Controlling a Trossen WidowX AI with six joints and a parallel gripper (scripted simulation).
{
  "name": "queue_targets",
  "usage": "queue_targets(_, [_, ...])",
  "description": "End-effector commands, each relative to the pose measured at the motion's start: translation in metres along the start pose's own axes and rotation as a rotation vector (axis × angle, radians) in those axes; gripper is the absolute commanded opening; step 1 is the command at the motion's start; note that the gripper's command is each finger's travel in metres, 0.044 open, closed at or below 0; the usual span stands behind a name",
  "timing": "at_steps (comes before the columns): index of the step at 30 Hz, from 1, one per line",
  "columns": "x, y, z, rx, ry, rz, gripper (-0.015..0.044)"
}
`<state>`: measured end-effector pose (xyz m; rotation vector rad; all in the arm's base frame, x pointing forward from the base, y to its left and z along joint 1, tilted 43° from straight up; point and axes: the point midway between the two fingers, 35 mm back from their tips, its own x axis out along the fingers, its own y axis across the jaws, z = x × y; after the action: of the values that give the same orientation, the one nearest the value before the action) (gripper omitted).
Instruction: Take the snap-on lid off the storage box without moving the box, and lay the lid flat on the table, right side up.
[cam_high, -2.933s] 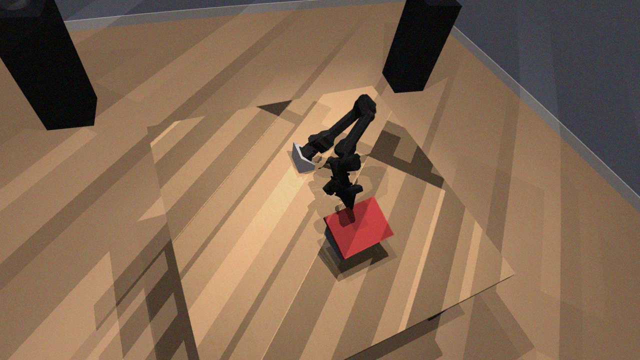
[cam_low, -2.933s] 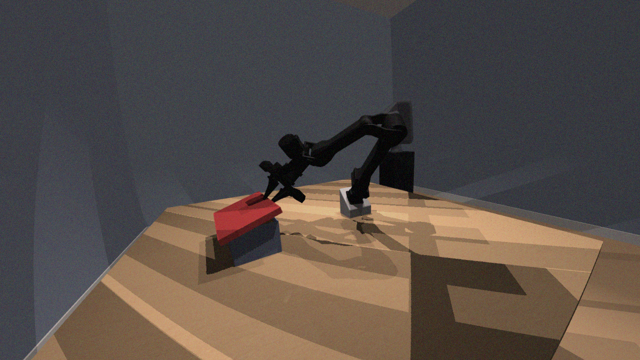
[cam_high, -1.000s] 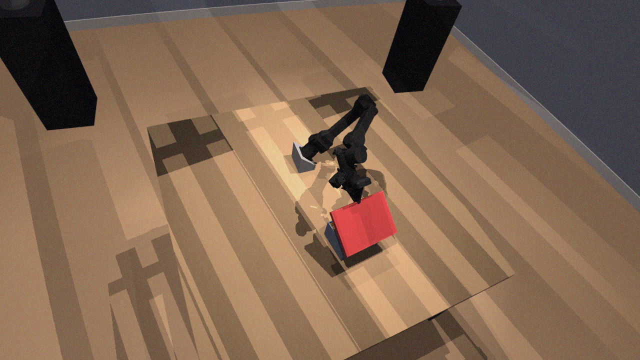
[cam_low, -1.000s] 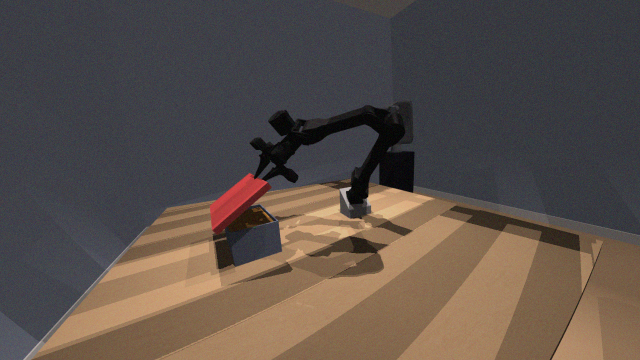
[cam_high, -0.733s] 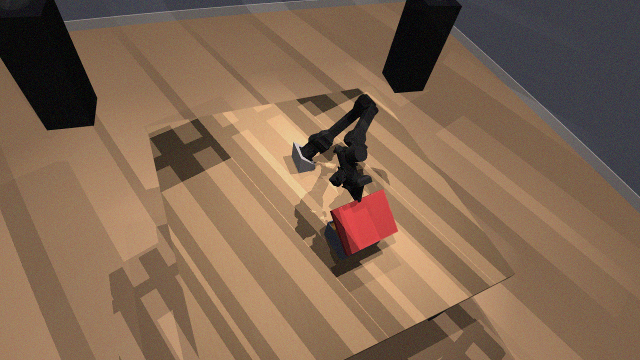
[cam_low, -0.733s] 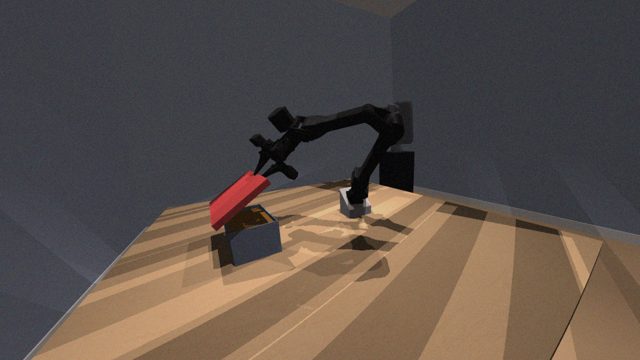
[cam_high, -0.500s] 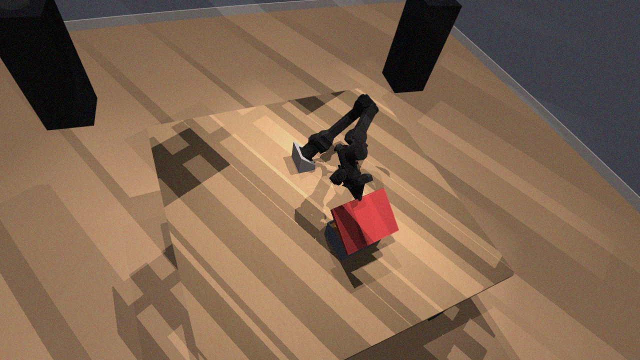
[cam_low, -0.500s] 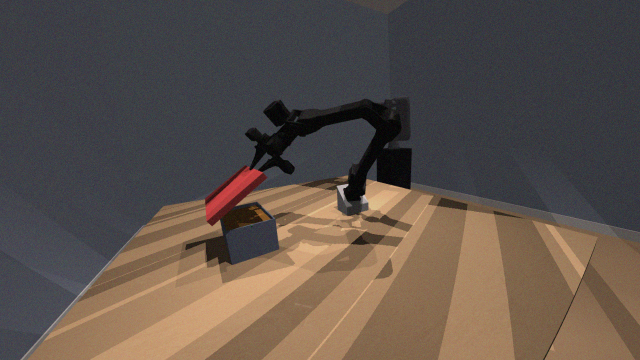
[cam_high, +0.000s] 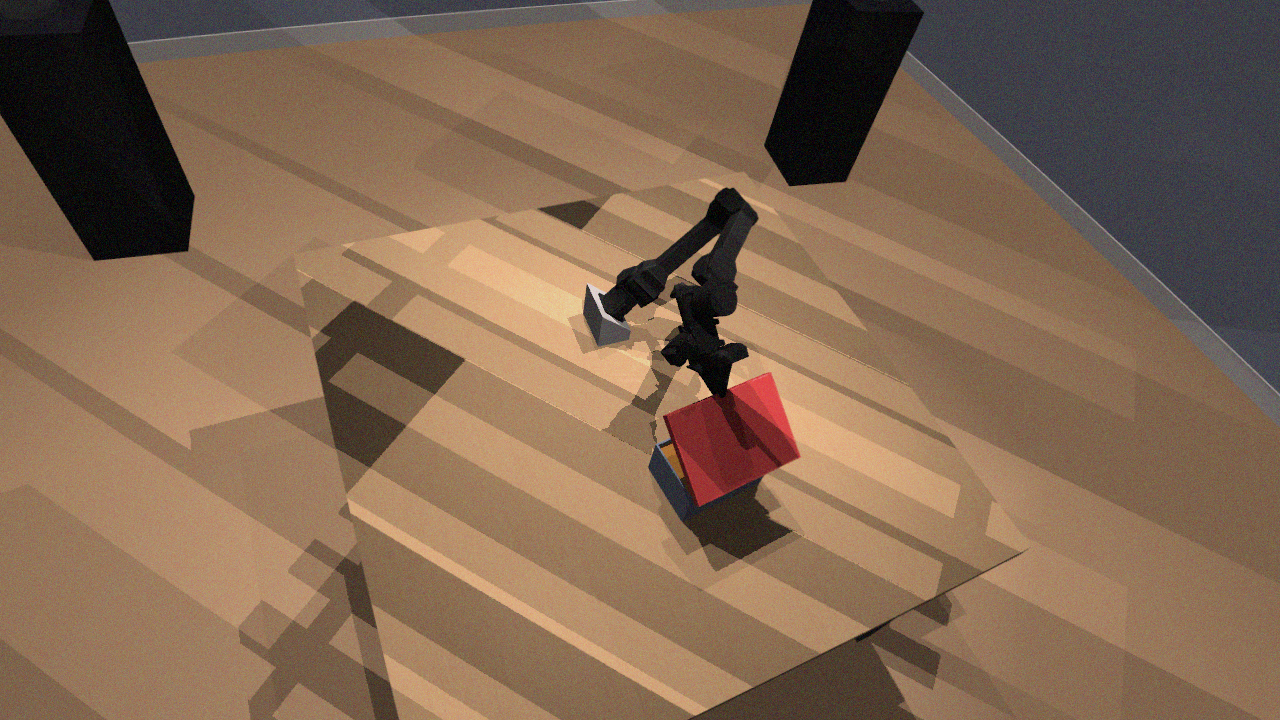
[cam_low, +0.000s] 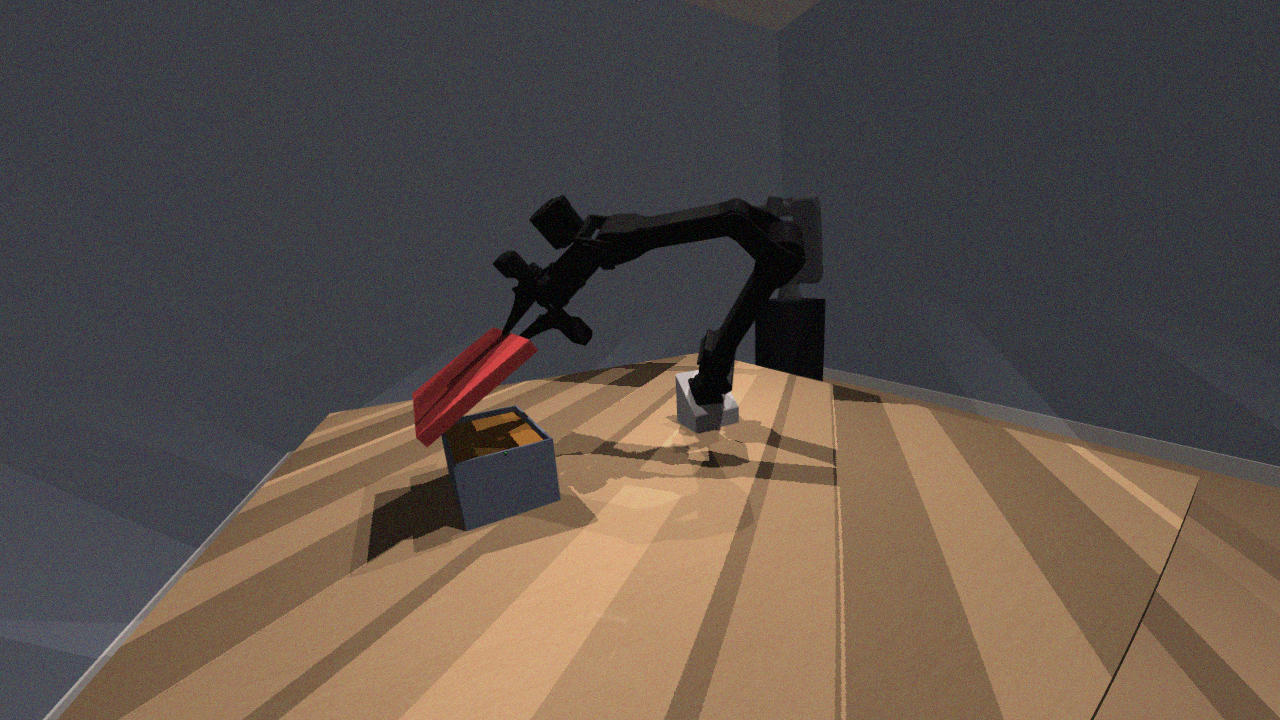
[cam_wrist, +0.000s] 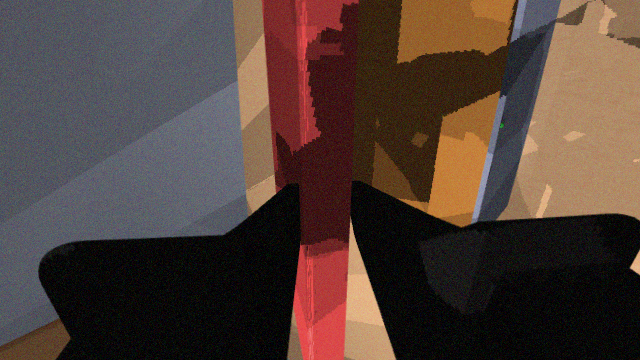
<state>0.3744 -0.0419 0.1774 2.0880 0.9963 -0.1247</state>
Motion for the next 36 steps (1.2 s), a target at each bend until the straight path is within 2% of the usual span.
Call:
queue_targets(1, [-0.001, 0.001, -0.009, -0.007, -0.002, 0.008, 0.0])
queue_targets(36, [-0.006, -0.004, -0.078, -0.005, -0.001, 0.008, 0.0])
